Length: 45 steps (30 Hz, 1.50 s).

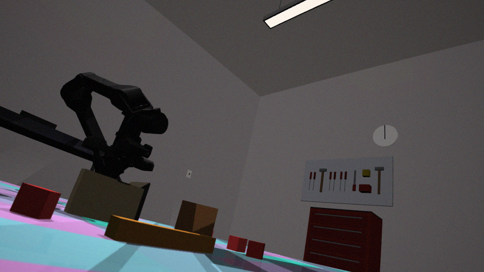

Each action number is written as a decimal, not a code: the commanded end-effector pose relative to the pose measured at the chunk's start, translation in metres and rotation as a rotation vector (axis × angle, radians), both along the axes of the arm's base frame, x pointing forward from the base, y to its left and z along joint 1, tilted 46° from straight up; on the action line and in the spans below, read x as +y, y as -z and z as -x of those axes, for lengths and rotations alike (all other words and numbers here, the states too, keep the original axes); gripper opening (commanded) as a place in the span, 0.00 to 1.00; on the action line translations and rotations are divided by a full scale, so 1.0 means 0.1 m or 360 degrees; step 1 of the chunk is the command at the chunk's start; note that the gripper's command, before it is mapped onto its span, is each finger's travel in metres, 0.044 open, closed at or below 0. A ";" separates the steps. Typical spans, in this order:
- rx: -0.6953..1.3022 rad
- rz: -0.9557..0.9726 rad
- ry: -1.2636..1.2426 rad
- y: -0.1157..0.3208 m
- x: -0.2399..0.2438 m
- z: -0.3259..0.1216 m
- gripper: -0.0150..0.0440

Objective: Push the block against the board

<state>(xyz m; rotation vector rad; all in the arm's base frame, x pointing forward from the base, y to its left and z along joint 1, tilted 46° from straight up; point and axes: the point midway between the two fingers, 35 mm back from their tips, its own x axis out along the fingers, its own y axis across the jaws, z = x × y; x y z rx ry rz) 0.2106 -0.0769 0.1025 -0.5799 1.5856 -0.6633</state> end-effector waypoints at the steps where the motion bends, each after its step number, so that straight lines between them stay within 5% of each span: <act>1: -0.0011 0.0002 -0.0007 -0.01 0.00 -0.06 0.25; 45: -0.0014 0.0002 -0.0007 0.01 -0.03 -0.36 0.25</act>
